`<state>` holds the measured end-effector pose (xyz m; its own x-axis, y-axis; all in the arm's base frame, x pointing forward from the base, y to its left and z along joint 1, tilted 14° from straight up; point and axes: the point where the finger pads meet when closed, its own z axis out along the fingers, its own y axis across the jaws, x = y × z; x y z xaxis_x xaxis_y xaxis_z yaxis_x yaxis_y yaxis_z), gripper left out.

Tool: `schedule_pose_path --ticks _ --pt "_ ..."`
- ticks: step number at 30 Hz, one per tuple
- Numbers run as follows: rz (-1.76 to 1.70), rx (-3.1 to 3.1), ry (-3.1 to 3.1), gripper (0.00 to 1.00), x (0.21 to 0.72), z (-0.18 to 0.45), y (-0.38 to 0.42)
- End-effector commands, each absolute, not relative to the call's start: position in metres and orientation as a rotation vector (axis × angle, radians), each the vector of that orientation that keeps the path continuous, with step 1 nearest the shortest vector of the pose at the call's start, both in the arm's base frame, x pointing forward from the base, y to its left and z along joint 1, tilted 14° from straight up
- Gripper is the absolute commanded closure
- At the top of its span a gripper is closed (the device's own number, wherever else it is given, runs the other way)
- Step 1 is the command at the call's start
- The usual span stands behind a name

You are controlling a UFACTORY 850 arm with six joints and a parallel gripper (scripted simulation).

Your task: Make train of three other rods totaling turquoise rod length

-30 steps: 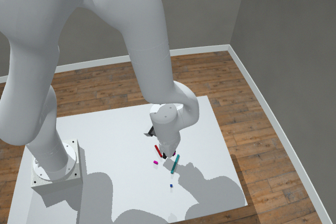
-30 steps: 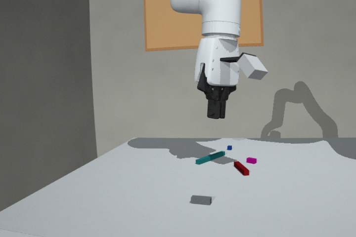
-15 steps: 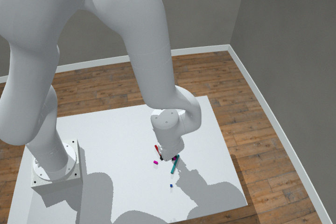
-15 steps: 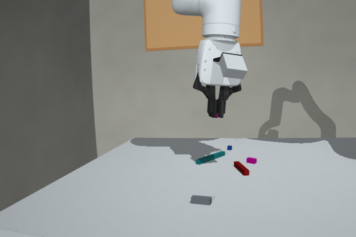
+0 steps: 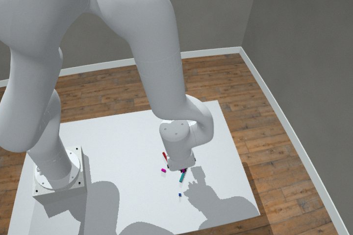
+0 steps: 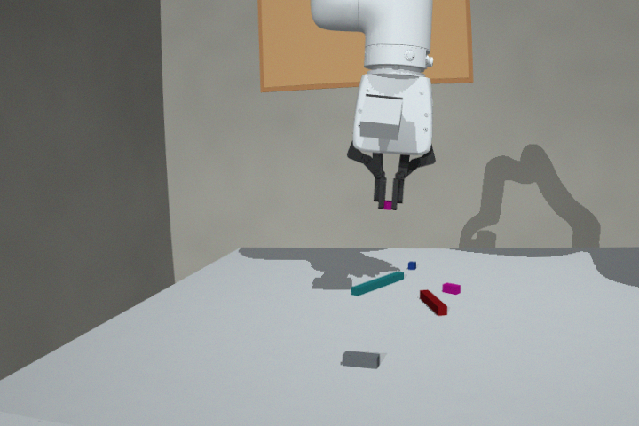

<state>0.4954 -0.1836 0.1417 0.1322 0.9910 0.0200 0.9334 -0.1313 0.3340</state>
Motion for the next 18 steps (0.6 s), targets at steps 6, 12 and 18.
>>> schedule_pose_path --ticks 6,12,18 --pt "0.298 2.480 1.659 0.96 0.494 0.142 -0.196" --pt "0.317 2.625 1.452 0.96 0.493 0.142 -0.204" --pt "0.331 2.732 1.271 0.96 0.492 0.142 -0.210"
